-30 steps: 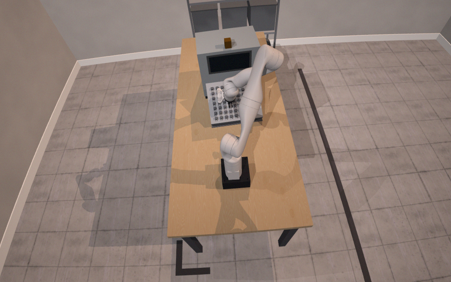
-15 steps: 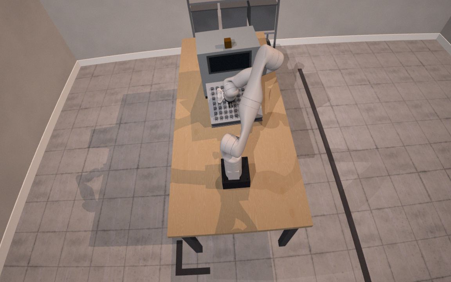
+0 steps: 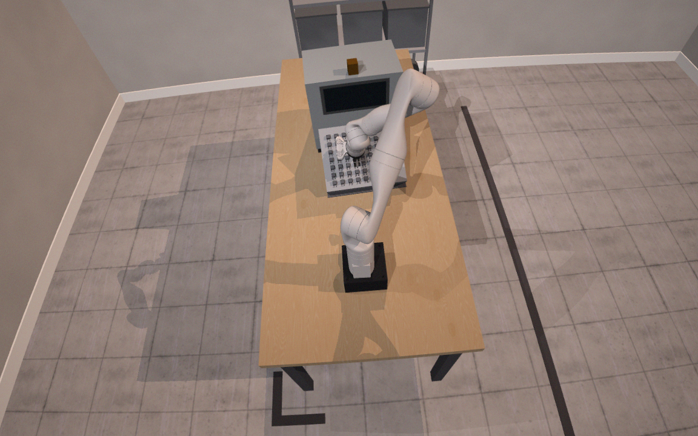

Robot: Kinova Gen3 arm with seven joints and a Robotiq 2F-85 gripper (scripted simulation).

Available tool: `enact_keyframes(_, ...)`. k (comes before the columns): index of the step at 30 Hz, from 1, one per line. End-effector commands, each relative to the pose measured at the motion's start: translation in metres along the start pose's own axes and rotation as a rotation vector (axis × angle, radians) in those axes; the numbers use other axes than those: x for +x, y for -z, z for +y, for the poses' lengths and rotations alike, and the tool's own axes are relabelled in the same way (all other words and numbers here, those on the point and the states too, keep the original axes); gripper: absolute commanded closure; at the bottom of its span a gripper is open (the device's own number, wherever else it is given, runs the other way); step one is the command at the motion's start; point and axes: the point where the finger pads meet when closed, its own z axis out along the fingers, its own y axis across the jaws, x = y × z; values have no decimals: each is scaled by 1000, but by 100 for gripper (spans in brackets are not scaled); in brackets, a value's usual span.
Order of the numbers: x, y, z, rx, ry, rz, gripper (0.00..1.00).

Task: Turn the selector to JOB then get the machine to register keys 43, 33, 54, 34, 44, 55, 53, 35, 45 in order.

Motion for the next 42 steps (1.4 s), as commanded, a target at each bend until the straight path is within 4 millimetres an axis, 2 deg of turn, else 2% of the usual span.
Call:
enact_keyframes(1,0,0,1,-1,0,0,90)
enact_keyframes(28,0,0,1,-1,0,0,90)
enact_keyframes(42,0,13,1,-1,0,0,90)
